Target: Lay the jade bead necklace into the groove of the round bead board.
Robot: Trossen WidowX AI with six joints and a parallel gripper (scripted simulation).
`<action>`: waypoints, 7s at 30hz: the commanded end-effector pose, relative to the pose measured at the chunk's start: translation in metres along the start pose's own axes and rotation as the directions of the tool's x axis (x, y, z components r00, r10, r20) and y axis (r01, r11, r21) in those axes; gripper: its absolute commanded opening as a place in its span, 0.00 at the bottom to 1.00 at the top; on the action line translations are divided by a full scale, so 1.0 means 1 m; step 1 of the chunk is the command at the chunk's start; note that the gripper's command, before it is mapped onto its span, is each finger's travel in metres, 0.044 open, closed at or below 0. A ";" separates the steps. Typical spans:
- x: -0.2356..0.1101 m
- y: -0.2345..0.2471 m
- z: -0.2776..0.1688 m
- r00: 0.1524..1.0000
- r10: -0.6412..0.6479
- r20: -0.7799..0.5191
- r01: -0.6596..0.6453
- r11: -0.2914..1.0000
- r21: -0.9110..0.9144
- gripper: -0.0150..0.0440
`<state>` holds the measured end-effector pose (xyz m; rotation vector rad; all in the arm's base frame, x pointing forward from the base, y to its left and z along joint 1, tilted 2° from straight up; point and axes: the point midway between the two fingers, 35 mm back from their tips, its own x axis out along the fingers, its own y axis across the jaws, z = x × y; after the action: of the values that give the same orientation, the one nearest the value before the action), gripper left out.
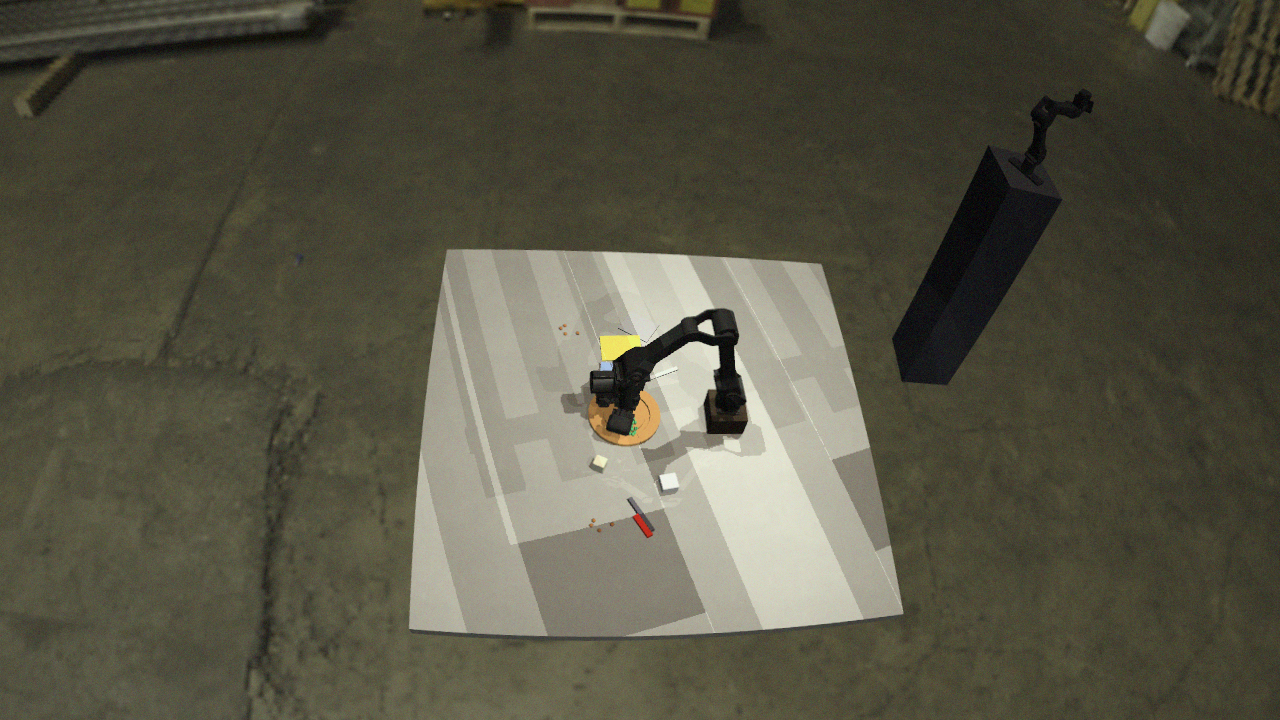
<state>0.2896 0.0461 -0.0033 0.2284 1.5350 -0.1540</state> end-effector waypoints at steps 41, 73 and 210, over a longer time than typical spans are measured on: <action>-0.006 0.000 0.000 1.000 -0.001 -0.005 0.001 1.000 -0.001 1.00; -0.016 -0.001 0.015 1.000 -0.001 -0.004 0.002 0.999 0.049 0.46; -0.008 0.012 0.054 1.000 0.000 0.000 0.000 0.999 0.049 1.00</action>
<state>0.3431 0.0447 -0.0018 0.2657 1.5393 -0.1944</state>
